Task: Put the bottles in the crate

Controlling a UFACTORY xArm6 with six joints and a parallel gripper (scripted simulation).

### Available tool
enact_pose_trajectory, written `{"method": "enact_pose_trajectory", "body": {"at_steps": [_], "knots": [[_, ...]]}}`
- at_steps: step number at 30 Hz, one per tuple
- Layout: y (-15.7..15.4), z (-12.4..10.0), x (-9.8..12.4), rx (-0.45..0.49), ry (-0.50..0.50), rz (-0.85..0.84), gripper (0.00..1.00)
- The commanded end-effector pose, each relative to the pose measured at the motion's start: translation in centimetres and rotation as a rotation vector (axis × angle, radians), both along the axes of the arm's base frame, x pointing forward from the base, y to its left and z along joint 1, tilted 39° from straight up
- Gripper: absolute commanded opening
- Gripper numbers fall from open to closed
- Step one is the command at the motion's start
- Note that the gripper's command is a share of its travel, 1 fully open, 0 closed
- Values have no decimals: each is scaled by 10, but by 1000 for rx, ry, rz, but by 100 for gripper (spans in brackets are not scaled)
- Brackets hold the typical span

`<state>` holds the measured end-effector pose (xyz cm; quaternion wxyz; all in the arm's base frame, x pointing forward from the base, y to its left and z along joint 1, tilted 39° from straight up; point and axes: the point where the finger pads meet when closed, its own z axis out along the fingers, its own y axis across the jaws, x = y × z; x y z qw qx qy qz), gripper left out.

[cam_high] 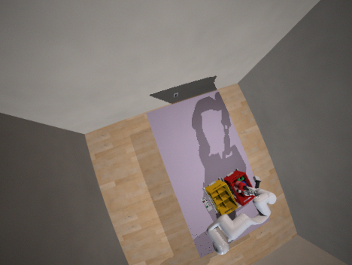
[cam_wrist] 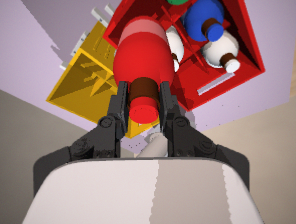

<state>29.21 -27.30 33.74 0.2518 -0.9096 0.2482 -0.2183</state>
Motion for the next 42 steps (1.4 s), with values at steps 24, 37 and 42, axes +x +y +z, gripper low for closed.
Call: {"method": "enact_pose_trajectory", "body": {"at_steps": [24, 37, 42], "knots": [[13, -6, -26, -3, -1, -1, 0], [25, -13, -43, -3, -1, -1, 0], [30, -16, -51, -3, -1, -1, 0]]}}
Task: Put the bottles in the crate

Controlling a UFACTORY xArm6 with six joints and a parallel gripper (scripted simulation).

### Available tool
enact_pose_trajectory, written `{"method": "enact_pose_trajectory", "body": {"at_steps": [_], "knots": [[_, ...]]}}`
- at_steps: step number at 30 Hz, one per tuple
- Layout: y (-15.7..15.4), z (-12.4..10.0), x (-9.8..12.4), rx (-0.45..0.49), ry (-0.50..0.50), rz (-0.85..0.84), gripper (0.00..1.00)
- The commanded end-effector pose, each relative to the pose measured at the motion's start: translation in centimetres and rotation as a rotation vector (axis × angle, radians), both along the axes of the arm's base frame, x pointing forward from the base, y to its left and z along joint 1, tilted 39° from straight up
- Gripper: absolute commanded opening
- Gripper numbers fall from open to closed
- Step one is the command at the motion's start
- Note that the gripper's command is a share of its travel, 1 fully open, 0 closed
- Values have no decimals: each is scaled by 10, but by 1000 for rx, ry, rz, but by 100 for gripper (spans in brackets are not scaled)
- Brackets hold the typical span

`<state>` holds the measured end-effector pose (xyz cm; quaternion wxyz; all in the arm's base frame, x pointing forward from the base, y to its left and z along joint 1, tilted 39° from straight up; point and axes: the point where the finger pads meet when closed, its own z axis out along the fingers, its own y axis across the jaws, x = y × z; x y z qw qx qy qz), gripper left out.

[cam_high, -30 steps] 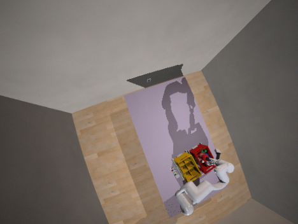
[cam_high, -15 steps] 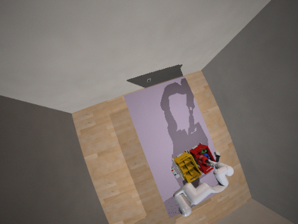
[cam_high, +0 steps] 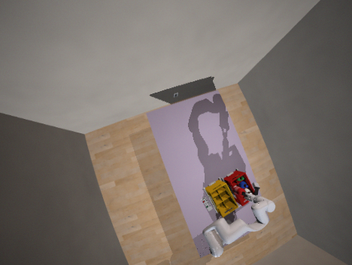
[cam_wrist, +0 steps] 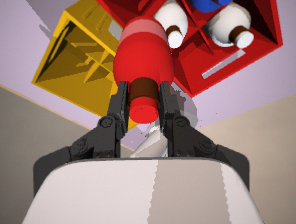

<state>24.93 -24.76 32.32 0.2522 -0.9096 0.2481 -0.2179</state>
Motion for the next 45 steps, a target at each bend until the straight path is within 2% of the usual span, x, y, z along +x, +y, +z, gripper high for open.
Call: {"method": "enact_pose_trajectory", "body": {"at_steps": [1, 45], "knots": [[4, -2, -8, -4, -2, -1, 0], [44, -26, -71, -3, -1, -1, 0]]}}
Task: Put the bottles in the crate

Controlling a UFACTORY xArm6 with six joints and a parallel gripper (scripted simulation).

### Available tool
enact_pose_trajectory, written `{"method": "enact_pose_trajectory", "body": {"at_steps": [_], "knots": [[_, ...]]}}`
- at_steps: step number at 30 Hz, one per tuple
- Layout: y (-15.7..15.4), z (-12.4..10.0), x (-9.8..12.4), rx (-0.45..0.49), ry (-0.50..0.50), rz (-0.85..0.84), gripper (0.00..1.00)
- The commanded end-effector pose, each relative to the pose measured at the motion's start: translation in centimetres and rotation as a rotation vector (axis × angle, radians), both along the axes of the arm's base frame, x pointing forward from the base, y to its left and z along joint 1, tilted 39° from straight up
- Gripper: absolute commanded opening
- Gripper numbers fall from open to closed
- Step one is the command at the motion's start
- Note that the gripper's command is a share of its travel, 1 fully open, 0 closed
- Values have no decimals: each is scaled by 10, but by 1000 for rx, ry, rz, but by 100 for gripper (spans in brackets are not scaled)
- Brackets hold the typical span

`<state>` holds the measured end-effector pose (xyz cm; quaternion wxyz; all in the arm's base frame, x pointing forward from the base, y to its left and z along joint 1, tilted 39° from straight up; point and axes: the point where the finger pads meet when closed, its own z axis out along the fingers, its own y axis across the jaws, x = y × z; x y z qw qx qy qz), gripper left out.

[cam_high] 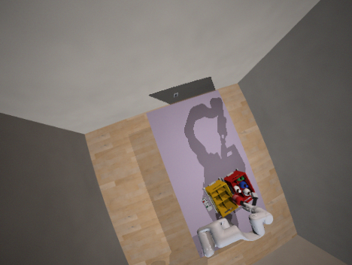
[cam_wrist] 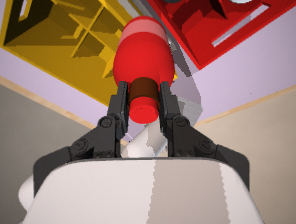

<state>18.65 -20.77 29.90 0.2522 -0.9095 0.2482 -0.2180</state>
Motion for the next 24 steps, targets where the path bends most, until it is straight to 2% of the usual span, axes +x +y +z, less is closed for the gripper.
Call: {"method": "enact_pose_trajectory", "body": {"at_steps": [1, 24], "knots": [[5, -3, -10, -3, -1, -1, 0], [26, -15, -42, -3, -1, -1, 0]]}}
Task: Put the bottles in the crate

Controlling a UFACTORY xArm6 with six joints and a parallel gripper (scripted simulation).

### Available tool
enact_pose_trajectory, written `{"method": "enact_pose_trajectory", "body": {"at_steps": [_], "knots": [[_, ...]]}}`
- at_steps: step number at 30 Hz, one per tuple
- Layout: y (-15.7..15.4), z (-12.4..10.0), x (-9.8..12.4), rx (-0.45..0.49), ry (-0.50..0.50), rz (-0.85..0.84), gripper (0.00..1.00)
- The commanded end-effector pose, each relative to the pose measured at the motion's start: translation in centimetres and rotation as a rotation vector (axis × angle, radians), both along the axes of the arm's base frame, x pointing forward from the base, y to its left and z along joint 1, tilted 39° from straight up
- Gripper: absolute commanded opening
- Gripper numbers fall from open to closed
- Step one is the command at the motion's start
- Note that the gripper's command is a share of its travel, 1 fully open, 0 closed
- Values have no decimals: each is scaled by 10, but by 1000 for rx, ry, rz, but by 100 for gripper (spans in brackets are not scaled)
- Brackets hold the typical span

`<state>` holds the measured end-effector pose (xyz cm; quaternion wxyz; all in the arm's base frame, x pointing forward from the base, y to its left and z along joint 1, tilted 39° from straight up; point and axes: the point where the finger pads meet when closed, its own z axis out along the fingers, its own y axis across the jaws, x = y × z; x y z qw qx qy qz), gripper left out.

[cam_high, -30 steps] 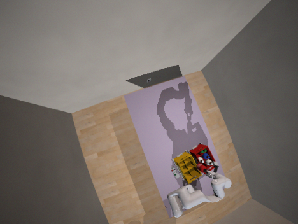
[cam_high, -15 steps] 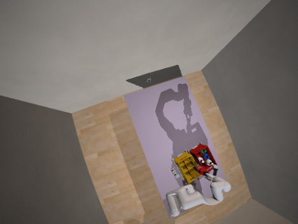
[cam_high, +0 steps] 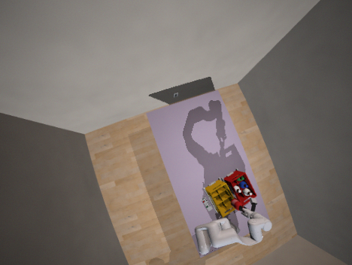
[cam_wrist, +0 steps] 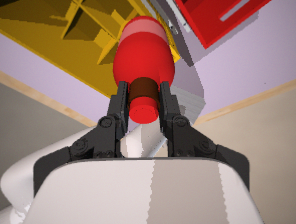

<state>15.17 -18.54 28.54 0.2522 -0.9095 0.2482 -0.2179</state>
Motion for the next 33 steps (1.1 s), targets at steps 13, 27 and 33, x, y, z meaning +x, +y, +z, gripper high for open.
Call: {"method": "enact_pose_trajectory", "body": {"at_steps": [13, 27, 33], "knots": [[16, -9, -27, -3, -1, -1, 0], [19, -10, -31, -3, -1, -1, 0], [18, -10, -30, -3, -1, -1, 0]]}}
